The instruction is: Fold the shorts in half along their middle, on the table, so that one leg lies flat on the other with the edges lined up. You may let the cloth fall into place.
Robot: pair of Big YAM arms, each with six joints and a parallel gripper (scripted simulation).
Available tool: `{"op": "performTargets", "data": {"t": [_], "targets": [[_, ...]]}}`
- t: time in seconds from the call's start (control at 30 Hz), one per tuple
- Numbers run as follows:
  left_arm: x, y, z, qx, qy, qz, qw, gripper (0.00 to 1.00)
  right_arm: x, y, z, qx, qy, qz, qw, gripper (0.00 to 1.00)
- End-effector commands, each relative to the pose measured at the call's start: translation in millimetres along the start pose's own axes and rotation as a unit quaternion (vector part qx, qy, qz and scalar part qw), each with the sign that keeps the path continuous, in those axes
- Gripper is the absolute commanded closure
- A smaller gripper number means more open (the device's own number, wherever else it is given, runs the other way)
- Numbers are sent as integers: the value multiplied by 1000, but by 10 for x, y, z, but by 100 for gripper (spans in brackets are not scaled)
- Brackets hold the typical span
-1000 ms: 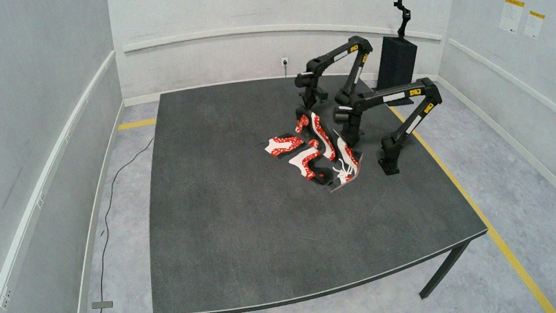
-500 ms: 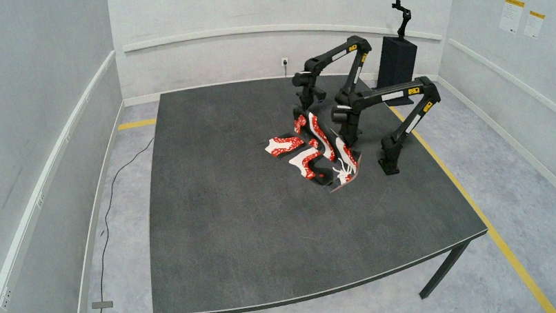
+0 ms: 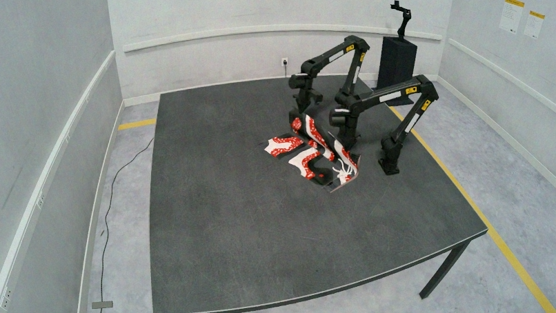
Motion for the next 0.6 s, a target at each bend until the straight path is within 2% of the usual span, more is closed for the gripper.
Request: {"op": "performTargets", "data": {"t": [0.0, 0.07, 0.1, 0.13, 0.2, 0.23, 0.4, 0.43, 0.5, 0.57], "targets": [[232, 119, -34, 6, -15, -25, 1000, 100, 160, -117, 30, 8, 6, 19, 1000, 100], [194, 130, -43, 6, -10, -19, 1000, 100, 213, -134, 33, 8, 8, 34, 999, 100], [187, 266, -105, 3, -20, -32, 999, 100, 171, -142, 34, 8, 8, 28, 1000, 100], [155, 238, -85, 7, -16, -27, 999, 100, 185, -309, 57, 9, 9, 36, 999, 100], [155, 238, -85, 7, -16, -27, 999, 100, 185, -309, 57, 9, 9, 36, 999, 100], [8, 252, -49, 7, -9, -18, 1000, 100, 85, -370, 65, 16, 8, 31, 999, 100], [-48, 457, -100, 16, -13, -24, 999, 100, -155, -550, 103, 23, 7, 19, 1000, 100], [-151, 314, -25, 15, 0, -7, 1000, 100, -199, -429, 87, 16, 5, 4, 1000, 100], [-129, 289, 2, 16, 1, -6, 1000, 100, -214, -296, 70, 18, 3, -6, 1000, 100], [-105, 282, 2, 17, -2, -9, 1000, 100, -79, -341, 76, 18, 7, 17, 1000, 100]]}}
Point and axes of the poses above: on each arm, the point where the finger pads meet when closed, its own x axis back along the fingers, its own y axis across the jaws, z = x × y, the point moved 8 cm from there along x, back along the fingers, and after that the axes turned 9 degrees about x, right-handed, at the moved point
